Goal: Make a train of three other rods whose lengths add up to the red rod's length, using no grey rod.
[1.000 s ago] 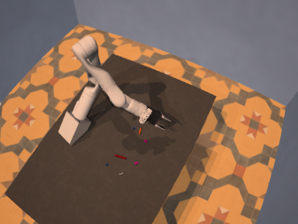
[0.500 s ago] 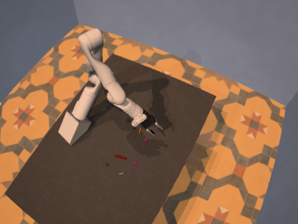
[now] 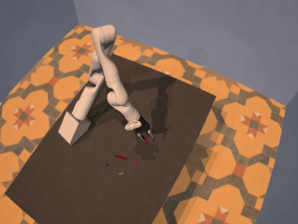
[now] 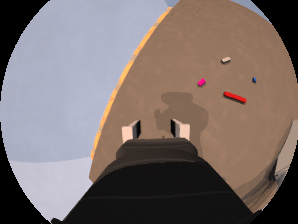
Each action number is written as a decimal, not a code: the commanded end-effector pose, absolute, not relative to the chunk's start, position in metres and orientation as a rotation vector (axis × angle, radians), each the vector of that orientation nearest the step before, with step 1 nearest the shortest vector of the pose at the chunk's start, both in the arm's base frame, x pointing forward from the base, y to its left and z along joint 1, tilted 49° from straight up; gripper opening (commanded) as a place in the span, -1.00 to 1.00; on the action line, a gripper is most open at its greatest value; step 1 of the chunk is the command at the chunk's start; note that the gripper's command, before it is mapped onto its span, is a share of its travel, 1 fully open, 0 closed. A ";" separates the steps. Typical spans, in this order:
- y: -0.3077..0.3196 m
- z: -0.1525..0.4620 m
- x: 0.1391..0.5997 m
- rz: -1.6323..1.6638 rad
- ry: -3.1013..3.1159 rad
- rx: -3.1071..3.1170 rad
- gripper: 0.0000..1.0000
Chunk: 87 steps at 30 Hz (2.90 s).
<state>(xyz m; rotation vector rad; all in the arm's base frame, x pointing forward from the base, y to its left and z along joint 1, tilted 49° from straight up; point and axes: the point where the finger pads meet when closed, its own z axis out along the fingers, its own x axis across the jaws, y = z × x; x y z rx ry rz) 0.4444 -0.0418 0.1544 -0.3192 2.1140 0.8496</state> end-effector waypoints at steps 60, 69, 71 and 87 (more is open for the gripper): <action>-0.068 0.020 0.399 1.185 2.698 0.077 1.00; -0.068 0.020 0.399 1.185 2.698 0.077 1.00; -0.068 0.020 0.399 1.185 2.698 0.077 1.00; -0.068 0.020 0.399 1.185 2.698 0.077 1.00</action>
